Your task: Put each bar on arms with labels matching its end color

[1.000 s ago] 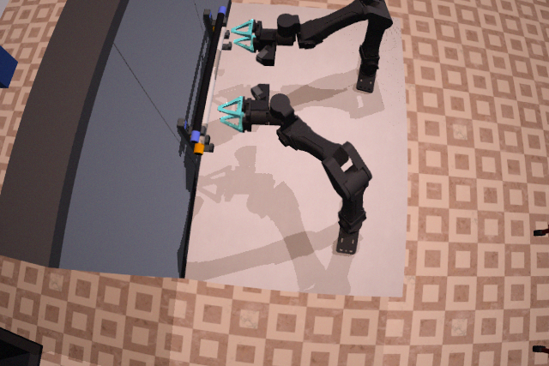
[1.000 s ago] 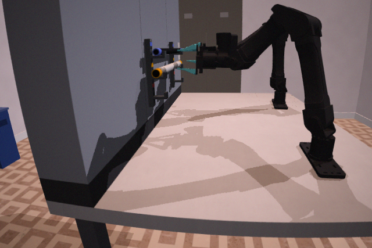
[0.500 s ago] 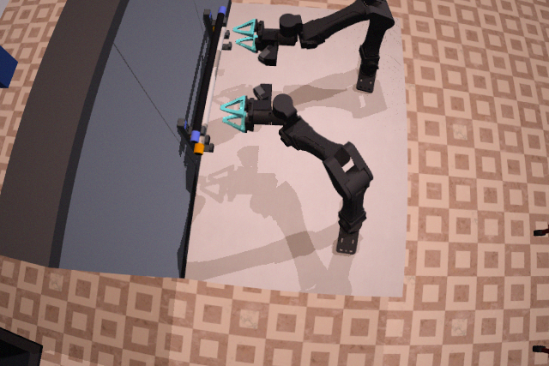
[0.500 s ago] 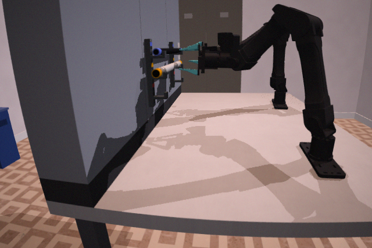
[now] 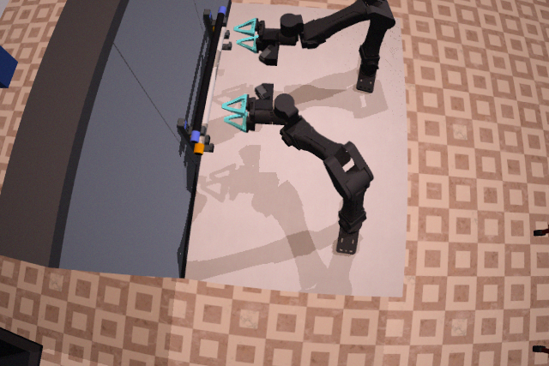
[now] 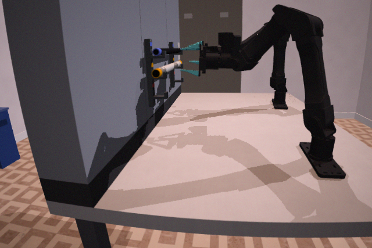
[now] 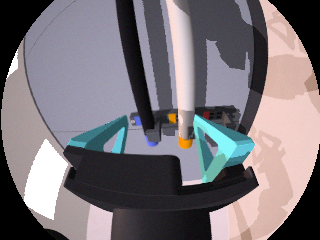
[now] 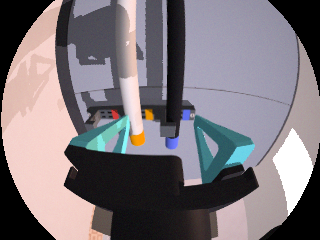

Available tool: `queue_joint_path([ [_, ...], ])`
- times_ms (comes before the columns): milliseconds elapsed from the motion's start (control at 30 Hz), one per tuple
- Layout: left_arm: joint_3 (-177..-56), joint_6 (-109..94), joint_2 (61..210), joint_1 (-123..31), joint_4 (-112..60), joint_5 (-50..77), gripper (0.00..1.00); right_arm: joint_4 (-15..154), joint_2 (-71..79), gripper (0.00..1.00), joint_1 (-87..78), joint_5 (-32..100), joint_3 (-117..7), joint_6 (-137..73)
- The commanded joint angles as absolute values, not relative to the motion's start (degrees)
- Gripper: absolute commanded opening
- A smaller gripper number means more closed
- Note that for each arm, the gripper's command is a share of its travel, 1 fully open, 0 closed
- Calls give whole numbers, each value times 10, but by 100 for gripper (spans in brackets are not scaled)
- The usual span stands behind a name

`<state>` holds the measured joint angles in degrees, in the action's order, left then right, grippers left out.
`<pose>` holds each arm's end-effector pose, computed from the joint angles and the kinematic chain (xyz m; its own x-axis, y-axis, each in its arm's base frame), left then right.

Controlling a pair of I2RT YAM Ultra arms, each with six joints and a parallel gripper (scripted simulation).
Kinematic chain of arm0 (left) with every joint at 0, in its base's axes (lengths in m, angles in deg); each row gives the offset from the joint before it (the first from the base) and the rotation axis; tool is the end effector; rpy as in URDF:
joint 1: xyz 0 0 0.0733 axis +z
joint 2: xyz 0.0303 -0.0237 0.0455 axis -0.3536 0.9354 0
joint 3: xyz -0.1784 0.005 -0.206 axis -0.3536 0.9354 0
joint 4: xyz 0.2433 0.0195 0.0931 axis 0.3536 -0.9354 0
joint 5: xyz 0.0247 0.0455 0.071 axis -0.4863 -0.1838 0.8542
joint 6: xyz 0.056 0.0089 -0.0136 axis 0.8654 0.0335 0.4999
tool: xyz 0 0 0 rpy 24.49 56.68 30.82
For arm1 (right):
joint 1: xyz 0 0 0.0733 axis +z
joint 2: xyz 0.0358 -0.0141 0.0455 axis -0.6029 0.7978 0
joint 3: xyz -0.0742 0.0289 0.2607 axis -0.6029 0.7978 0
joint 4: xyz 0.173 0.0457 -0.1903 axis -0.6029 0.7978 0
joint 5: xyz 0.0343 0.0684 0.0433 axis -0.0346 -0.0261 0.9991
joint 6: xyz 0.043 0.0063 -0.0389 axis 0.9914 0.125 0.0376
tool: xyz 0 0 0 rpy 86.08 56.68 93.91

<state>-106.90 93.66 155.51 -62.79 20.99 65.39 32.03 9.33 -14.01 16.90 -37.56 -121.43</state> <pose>0.3242 -0.2485 0.2665 -0.1332 0.9844 0.1148 -0.0266 -0.1194 0.9925 0.3421 0.1366 0.2907 0.1751 -0.9845 -0.0051 -0.0229 0.0012 -0.9997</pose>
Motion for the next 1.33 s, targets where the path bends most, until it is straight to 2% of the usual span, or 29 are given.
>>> queue_joint_path([
  [0,-1068,934,1535,-634,231,658,83,307,72,81,-135,164,-372,-1210],
  [1300,-1054,944,1534,-645,249,664,100,308,57,100,-135,162,-358,-1210],
])
